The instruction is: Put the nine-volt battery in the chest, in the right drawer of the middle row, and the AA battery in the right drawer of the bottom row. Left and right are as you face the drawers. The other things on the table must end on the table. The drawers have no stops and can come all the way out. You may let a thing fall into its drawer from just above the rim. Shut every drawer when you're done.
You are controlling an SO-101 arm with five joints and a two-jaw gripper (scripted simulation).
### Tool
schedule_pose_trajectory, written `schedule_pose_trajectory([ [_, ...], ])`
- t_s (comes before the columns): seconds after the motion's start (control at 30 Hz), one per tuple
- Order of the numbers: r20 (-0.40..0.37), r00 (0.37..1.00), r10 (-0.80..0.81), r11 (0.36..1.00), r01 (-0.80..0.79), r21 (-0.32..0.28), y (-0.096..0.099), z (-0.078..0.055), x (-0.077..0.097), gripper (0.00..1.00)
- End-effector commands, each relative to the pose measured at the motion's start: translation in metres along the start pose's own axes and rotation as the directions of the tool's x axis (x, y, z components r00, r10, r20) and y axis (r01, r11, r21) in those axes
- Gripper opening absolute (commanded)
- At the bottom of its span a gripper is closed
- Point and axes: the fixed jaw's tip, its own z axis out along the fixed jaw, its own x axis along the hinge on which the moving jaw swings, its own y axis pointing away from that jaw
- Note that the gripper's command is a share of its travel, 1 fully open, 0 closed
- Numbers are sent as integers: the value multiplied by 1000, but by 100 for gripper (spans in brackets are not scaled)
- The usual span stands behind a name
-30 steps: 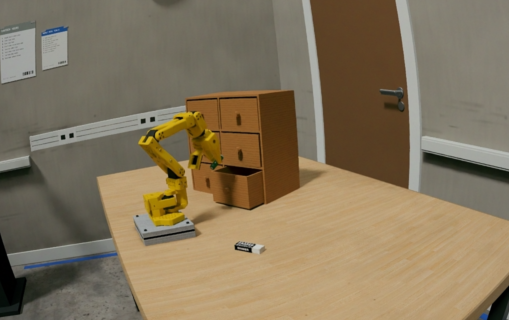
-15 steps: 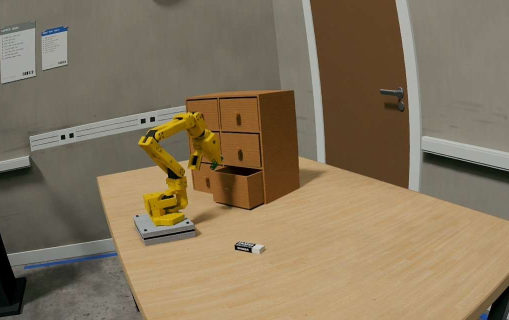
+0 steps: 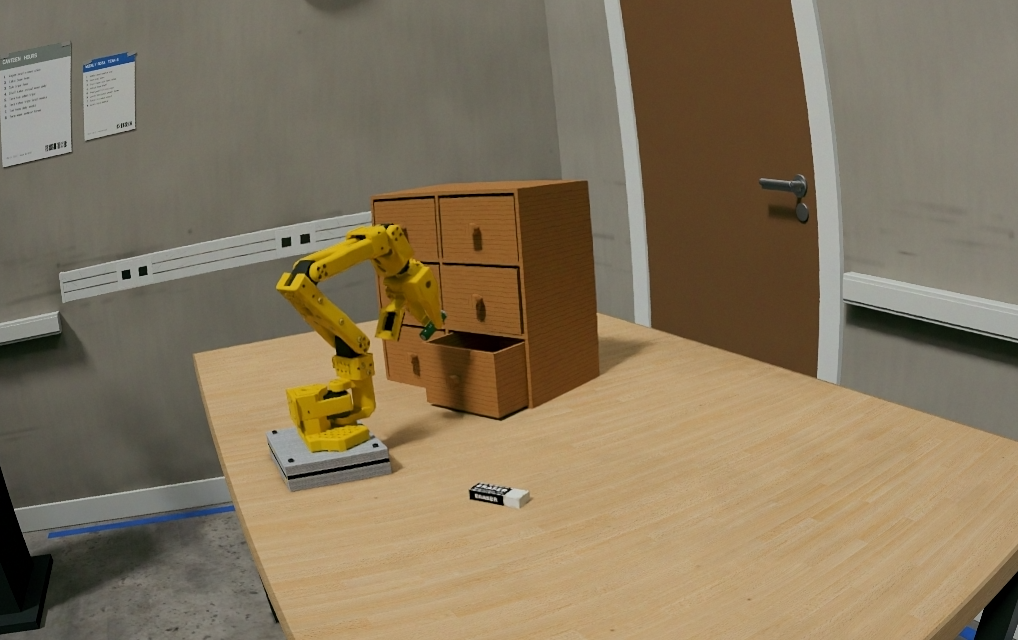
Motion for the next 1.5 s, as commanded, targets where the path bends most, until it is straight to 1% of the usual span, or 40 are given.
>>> schedule_pose_trajectory([
  [0.0,-4,1000,-8,1000,8,2,-1,2,4,0],
  [0.2,-4,1000,-8,1000,8,2,-1,17,32,0],
  [0.43,-4,1000,-7,1000,7,1,-1,45,60,0],
  [1.1,-4,1000,-7,1000,7,1,-1,46,61,0],
  [1.3,-4,1000,-7,1000,7,1,-1,62,53,0],
  [1.47,-4,1000,-7,1000,7,1,-1,62,53,0],
])
